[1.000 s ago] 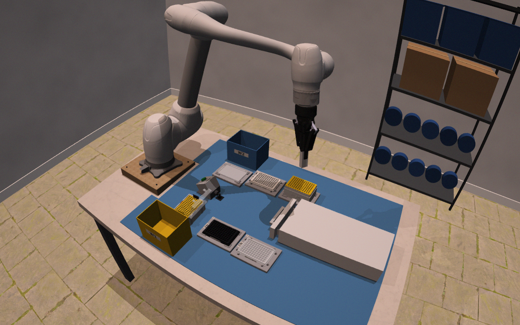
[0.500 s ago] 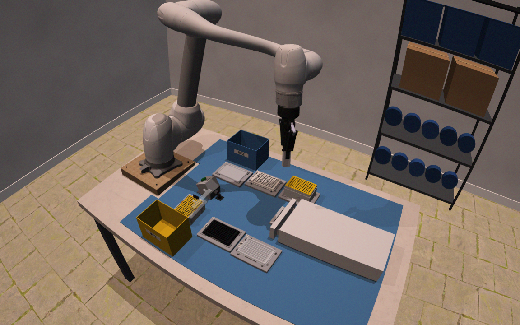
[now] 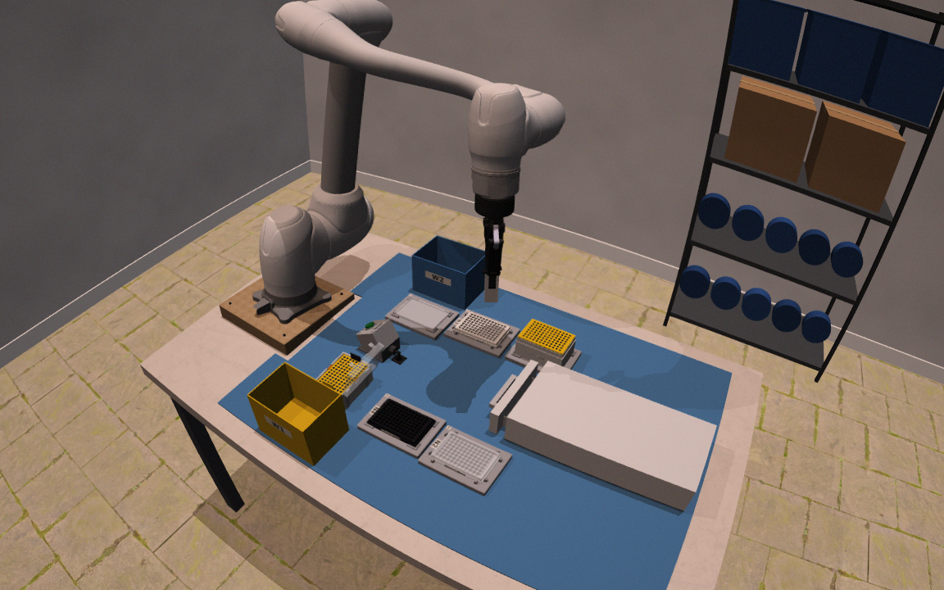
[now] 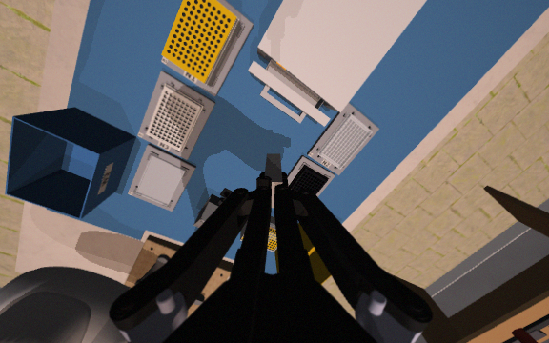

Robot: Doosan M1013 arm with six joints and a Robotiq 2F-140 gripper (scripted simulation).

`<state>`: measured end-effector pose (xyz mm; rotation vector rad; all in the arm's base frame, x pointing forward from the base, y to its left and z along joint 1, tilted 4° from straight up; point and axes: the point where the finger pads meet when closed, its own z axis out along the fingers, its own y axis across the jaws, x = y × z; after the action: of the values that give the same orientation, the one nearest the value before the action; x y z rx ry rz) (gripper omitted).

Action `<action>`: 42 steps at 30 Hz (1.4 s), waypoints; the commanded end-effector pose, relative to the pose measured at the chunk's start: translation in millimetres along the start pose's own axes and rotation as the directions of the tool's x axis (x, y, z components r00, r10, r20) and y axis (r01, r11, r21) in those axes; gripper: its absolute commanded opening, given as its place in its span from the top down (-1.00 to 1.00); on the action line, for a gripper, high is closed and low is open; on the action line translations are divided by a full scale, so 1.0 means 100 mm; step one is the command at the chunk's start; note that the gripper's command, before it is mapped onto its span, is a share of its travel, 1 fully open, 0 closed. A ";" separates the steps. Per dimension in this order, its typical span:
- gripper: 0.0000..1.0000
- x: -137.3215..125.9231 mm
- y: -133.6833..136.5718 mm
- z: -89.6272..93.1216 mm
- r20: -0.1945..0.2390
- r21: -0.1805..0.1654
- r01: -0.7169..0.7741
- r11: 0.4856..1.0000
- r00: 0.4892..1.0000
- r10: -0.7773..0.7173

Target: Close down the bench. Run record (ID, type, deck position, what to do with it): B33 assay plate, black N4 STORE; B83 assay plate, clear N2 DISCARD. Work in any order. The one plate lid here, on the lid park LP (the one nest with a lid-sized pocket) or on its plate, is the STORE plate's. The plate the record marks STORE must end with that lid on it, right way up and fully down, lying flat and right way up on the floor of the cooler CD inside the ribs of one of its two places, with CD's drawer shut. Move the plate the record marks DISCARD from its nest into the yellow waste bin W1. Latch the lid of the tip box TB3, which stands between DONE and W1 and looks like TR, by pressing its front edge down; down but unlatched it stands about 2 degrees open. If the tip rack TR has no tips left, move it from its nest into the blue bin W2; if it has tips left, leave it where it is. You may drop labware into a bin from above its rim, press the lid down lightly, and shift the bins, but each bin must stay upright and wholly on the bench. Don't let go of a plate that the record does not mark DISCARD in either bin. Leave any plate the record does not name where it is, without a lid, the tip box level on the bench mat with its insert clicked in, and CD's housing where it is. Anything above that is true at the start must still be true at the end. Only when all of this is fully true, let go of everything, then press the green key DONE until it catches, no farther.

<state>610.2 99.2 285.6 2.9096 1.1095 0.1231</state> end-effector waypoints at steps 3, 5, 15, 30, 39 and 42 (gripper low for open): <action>1.00 -0.16 -0.07 0.03 0.004 0.016 -0.096 0.995 0.995 0.096; 1.00 -0.25 -0.10 0.05 0.005 0.018 -0.111 0.994 0.994 0.111; 1.00 -0.68 -0.31 0.15 0.022 0.046 -0.286 0.957 0.958 0.285; 1.00 -1.20 -0.60 0.30 0.054 0.073 -0.495 0.866 0.869 0.493; 1.00 -1.39 -0.72 0.36 0.062 0.078 -0.537 0.840 0.843 0.534; 1.00 -1.39 -0.72 0.36 0.062 0.078 -0.537 0.840 0.843 0.534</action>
<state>462.4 60.7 237.3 3.2007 0.2648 0.0236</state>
